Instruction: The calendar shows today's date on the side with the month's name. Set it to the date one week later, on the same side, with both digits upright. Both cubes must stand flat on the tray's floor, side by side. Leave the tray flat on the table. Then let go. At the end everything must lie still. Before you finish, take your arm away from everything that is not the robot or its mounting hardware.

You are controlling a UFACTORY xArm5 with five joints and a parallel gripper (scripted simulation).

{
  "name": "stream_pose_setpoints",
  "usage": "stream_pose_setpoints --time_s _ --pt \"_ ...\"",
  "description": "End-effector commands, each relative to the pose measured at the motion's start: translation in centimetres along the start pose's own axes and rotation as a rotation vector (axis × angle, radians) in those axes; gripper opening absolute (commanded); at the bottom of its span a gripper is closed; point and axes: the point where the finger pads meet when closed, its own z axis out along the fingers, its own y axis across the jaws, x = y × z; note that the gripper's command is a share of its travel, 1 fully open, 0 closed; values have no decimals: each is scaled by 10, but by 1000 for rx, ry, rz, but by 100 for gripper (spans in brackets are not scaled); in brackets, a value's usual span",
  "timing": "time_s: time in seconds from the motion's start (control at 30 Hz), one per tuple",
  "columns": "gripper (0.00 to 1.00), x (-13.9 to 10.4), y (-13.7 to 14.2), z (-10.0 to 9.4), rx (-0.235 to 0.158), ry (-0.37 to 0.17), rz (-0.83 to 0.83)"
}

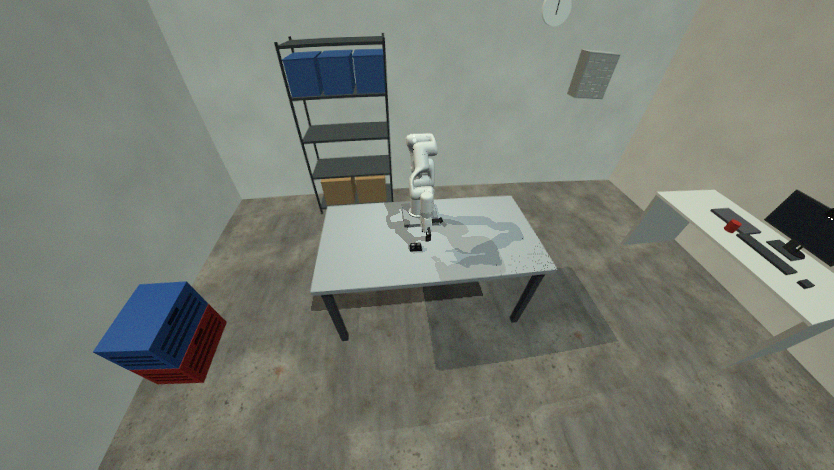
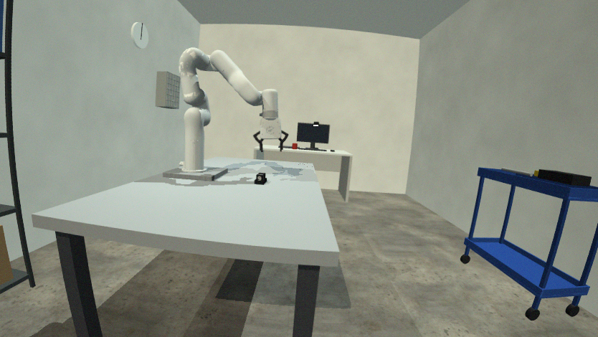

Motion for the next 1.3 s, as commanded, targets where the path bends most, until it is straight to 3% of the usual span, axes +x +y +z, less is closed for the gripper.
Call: stream_pose_setpoints --time_s 0.0,0.23,0.87,1.27 --pt "100 -37 -24 0 52 -2 87" --pt "100 -56 -42 1 89 1 147" --pt "100 -55 -42 1 89 0 165" --pt "100 -40 -52 -2 89 -11 404"
